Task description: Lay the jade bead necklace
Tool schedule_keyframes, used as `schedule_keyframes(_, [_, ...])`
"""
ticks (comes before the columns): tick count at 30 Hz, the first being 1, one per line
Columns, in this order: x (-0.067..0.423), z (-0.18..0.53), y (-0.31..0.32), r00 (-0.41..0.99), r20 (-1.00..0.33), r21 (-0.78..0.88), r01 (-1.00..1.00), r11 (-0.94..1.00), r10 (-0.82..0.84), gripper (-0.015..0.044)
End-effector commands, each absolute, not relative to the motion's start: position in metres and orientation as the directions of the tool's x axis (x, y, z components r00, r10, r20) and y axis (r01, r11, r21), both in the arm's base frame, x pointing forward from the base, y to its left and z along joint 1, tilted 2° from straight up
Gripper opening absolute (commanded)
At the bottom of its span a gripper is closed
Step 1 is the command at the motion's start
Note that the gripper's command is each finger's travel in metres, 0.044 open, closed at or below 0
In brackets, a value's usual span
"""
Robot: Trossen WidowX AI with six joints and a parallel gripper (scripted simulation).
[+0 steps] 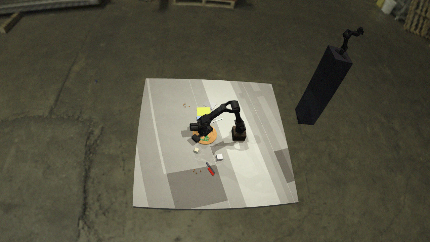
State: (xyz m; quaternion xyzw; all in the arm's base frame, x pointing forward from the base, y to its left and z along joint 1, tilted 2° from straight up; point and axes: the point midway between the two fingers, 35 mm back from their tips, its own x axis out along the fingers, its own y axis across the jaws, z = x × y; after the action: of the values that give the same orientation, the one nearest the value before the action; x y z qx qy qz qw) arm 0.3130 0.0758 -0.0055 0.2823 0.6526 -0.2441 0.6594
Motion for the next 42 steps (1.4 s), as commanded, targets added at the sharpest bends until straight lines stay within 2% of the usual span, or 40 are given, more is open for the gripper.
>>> schedule_keyframes(1, [0.3133, -0.0059, 0.0759, 0.030, -0.998, 0.055, 0.690, 0.721, 0.047, 0.0440])
schedule_keyframes(42, [0.3135, -0.0054, 0.0755, 0.030, -0.998, 0.055, 0.680, 0.731, 0.047, 0.0433])
